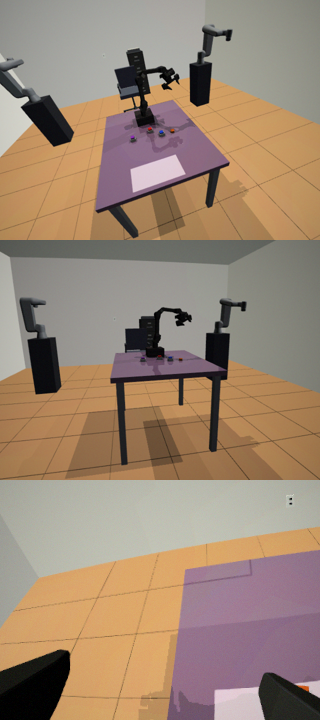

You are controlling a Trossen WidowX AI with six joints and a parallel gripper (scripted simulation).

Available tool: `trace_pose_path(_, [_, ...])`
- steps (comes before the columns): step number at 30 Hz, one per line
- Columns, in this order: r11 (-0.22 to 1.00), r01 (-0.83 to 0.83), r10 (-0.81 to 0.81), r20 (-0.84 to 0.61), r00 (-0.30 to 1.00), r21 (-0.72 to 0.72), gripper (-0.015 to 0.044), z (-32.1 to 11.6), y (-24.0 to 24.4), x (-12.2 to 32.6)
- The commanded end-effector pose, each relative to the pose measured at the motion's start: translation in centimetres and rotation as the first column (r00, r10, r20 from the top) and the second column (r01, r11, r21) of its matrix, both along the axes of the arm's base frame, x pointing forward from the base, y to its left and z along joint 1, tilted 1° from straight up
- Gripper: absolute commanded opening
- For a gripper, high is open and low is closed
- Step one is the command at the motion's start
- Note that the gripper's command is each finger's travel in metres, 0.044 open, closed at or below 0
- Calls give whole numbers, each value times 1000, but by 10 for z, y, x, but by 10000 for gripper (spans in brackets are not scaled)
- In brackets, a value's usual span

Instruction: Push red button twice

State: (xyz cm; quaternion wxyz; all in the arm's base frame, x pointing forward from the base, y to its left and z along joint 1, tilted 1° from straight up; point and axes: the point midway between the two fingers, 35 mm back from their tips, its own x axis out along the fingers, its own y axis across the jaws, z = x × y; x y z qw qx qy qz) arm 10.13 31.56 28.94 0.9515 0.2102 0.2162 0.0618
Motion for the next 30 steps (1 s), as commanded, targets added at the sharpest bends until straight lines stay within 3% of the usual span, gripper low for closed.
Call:
trace_pose_path(1, [979, 56, -76, -95, 993, -198, 400, -31, -30, 46])
trace_pose_path(8, [880, 43, -211, -308, 928, -472, 400, -85, -103, 108])
trace_pose_path(15, [818, -91, -291, -545, 786, -568, 400, -135, -183, 131])
trace_pose_path(22, [842, -240, -262, -754, 602, -484, 400, -177, -253, 123])
trace_pose_path(30, [913, -325, -80, -892, 446, -245, 400, -216, -307, 91])
